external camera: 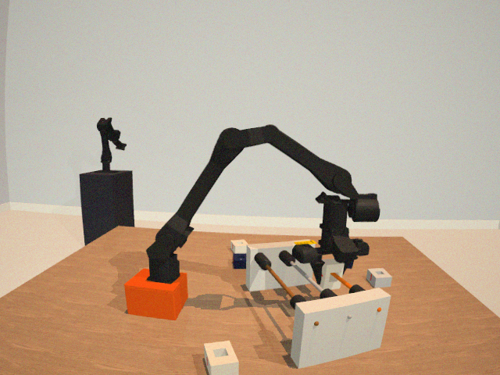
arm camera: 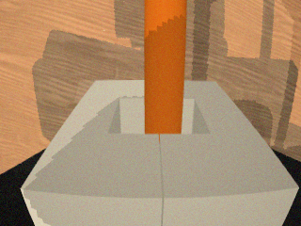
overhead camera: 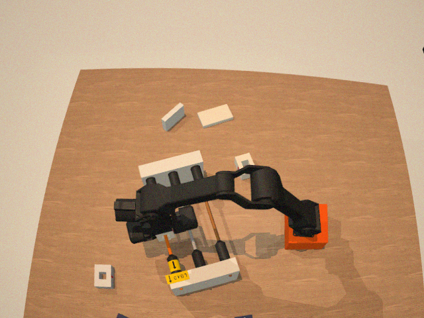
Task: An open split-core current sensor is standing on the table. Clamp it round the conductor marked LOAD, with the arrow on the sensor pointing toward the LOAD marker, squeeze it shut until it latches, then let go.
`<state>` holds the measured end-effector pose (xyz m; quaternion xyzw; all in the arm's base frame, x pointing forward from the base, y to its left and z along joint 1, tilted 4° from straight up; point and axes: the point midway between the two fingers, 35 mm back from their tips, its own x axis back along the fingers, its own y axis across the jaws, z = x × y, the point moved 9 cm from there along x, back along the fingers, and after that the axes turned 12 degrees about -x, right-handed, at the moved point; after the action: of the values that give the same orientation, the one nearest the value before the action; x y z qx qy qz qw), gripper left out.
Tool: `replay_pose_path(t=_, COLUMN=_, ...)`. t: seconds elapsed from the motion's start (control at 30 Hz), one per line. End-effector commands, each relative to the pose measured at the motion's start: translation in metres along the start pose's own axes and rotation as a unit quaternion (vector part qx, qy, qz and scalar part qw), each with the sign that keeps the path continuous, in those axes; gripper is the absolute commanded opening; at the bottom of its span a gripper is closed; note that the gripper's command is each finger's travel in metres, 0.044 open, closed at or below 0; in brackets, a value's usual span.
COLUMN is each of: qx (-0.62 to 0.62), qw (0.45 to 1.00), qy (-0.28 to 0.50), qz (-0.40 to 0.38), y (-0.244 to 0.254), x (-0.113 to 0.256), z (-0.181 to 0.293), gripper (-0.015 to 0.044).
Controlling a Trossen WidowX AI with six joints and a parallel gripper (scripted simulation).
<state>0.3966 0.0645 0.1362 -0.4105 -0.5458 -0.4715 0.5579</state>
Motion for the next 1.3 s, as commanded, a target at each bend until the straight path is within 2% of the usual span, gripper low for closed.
replay_pose_path(t=0.0, qx=0.000, qw=1.000, qy=0.000, qz=0.001, y=0.000, x=0.000, z=0.000, gripper=0.0256)
replay_pose_path(t=0.43, qx=0.000, qw=1.000, qy=0.000, qz=0.001, y=0.000, x=0.000, z=0.000, gripper=0.0256)
replay_pose_path(t=0.67, qx=0.000, qw=1.000, qy=0.000, qz=0.001, y=0.000, x=0.000, z=0.000, gripper=0.0440)
replay_pose_path(t=0.97, qx=0.000, qw=1.000, qy=0.000, qz=0.000, y=0.000, x=0.002, z=0.000, gripper=0.0440)
replay_pose_path(t=1.27, qx=0.000, qw=1.000, qy=0.001, qz=-0.001, y=0.000, x=0.109, z=-0.002, gripper=0.0440)
